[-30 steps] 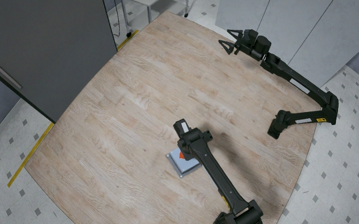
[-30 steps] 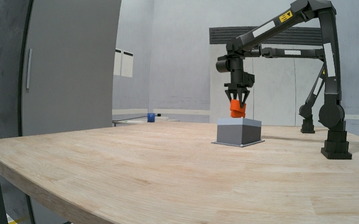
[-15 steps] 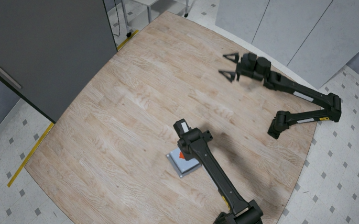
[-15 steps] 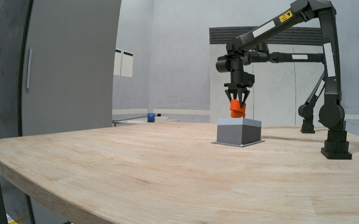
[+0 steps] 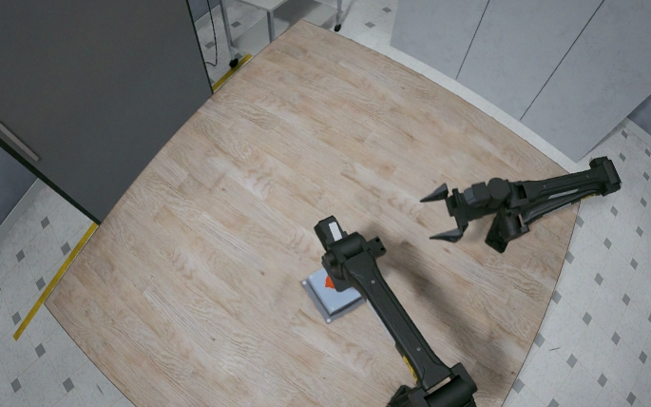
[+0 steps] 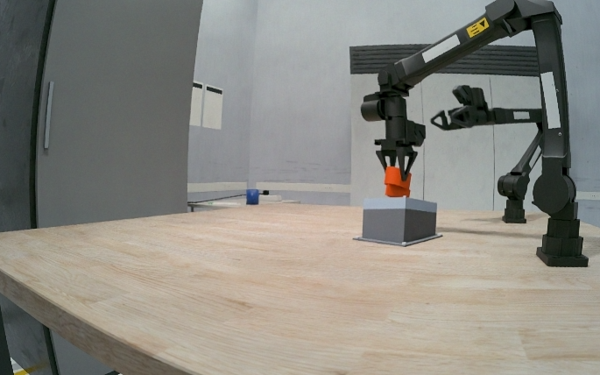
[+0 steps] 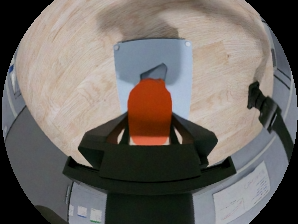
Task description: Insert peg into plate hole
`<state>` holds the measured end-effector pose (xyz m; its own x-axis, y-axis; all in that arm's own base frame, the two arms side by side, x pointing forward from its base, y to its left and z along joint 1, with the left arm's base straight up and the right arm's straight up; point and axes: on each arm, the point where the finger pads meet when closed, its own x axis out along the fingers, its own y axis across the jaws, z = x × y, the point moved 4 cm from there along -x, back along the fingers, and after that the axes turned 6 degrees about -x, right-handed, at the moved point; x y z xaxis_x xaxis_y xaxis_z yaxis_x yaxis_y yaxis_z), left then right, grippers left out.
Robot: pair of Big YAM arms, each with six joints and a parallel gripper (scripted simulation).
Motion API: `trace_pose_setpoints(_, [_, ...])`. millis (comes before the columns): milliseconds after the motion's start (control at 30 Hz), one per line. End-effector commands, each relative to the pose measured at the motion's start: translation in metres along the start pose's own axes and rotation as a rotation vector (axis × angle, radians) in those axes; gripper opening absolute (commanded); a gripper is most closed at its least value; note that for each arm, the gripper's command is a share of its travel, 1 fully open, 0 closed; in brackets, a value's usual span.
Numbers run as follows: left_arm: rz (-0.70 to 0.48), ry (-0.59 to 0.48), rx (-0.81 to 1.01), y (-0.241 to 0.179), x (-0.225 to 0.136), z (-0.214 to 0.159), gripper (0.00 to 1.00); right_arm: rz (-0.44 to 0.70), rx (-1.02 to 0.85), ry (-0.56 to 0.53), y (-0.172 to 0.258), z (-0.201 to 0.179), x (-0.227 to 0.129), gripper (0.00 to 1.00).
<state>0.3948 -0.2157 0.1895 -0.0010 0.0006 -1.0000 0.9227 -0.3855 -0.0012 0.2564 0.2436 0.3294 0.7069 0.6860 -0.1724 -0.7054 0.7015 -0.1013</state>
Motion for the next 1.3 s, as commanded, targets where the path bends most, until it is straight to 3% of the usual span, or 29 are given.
trace_pose_setpoints(0, [0.036, -0.004, 0.001, 0.008, -0.012, 0.001, 0.46, 0.05, -0.009, -0.013, 0.023, -0.005, -0.01, 1.0])
trace_pose_setpoints(367, [0.037, -0.004, 0.001, 0.008, -0.013, 0.001, 0.46, 0.081, -0.015, -0.032, 0.033, 0.001, -0.012, 1.0])
trace_pose_setpoints(500, [0.037, -0.004, 0.001, 0.008, -0.013, 0.001, 0.01, 0.081, -0.015, -0.032, 0.033, 0.001, -0.012, 1.0])
trace_pose_setpoints(600, [0.073, -0.008, 0.001, 0.012, -0.035, 0.001, 0.35, 0.081, -0.015, -0.032, 0.033, 0.001, -0.012, 1.0])
trace_pose_setpoints(633, [0.073, -0.008, 0.001, 0.012, -0.038, 0.001, 0.4, 0.081, -0.015, -0.032, 0.033, 0.001, -0.012, 1.0])
trace_pose_setpoints(1067, [0.077, -0.008, 0.001, 0.011, -0.059, 0.001, 0.4, 0.081, -0.015, -0.032, 0.033, 0.001, -0.012, 1.0])
trace_pose_setpoints(1267, [0.022, -0.041, -0.079, 0.021, -0.035, 0.007, 0.4, 0.081, -0.015, -0.032, 0.033, 0.001, -0.012, 1.0])
